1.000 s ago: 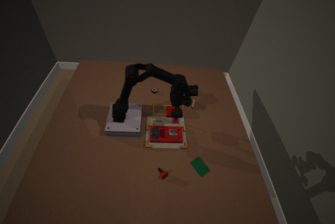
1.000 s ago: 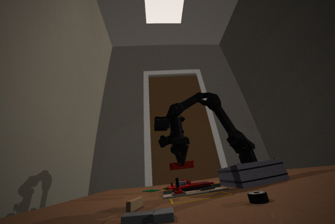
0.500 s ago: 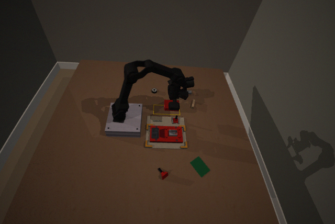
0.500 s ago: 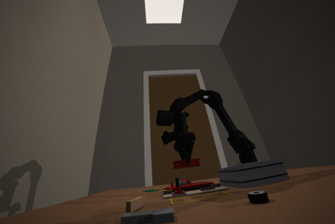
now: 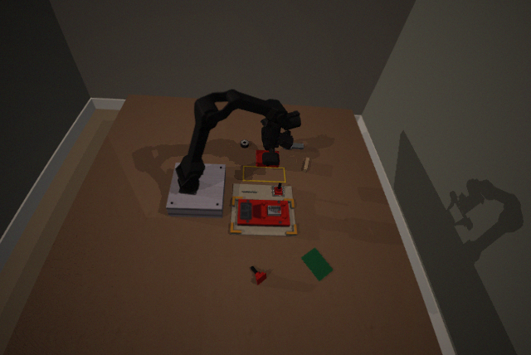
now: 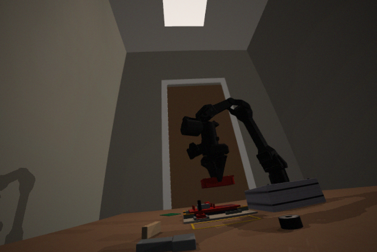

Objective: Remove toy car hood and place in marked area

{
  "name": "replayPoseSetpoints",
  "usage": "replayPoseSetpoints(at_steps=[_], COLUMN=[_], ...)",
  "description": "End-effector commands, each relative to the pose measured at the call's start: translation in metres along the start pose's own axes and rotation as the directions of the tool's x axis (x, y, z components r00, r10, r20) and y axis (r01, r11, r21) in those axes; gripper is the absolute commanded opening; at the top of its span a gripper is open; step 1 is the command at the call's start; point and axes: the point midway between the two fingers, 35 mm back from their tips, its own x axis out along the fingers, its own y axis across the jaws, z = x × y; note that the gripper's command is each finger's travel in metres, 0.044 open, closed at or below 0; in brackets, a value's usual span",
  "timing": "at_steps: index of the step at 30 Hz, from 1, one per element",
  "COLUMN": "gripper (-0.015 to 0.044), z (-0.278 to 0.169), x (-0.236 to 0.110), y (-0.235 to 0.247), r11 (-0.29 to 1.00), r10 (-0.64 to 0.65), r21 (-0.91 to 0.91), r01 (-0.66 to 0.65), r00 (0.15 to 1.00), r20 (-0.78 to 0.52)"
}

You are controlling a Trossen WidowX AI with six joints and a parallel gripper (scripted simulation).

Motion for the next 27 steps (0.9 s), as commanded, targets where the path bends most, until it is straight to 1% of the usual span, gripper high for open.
replayPoseSetpoints(at_steps=[1, 27], gripper=[0.0000, 0.0000], z=[-0.001, 0.000], x=[0.000, 0.016], y=[0.003, 0.003], r11=[1.000, 1.000], r10=[0.002, 0.002], r21=[0.006, 0.006], r01=[-0.002, -0.002], r00=[1.000, 1.000], r20=[-0.001, -0.001])
